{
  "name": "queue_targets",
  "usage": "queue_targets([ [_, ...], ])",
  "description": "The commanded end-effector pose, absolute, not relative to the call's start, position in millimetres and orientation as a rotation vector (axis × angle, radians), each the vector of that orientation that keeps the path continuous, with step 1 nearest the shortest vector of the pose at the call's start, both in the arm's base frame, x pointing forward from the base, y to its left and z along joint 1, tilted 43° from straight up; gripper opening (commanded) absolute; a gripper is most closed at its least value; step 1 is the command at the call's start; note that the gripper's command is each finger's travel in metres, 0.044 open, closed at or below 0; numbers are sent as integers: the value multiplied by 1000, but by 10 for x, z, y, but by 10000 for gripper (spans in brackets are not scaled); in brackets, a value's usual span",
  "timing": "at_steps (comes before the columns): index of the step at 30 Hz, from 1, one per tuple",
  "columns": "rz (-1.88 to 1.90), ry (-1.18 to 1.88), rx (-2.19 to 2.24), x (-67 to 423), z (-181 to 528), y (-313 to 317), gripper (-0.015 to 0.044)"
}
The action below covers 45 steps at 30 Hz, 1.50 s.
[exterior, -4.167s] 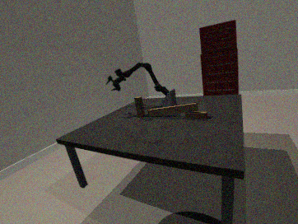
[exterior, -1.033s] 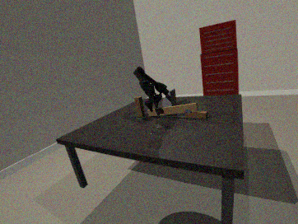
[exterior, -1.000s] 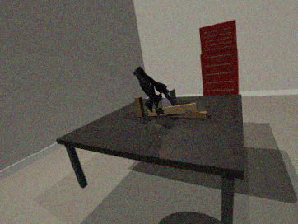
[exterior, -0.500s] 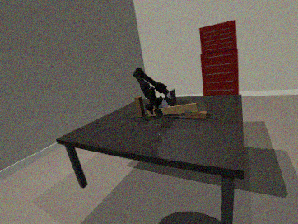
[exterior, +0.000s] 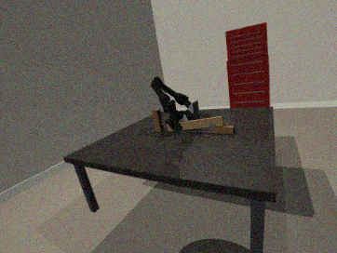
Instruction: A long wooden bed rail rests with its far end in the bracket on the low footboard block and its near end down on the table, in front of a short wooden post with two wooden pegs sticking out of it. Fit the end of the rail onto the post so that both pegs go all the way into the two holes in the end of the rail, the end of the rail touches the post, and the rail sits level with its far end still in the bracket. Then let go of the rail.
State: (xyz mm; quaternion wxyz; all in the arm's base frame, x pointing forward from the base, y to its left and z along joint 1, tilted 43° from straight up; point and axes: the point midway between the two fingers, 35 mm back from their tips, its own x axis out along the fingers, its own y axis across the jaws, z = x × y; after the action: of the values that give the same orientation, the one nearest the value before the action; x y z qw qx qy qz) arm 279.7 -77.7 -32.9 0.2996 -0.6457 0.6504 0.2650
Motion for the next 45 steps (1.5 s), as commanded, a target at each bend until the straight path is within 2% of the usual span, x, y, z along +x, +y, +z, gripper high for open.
queue_targets([
  [1, 705, 1729, -1720, 2791, -330, -785, 204],
  [7, 705, 1729, -1720, 2791, -330, -785, 46],
  [14, 705, 1729, -1720, 2791, -330, -785, 0],
  [45, 705, 1729, -1720, 2804, -262, -712, 0],
])
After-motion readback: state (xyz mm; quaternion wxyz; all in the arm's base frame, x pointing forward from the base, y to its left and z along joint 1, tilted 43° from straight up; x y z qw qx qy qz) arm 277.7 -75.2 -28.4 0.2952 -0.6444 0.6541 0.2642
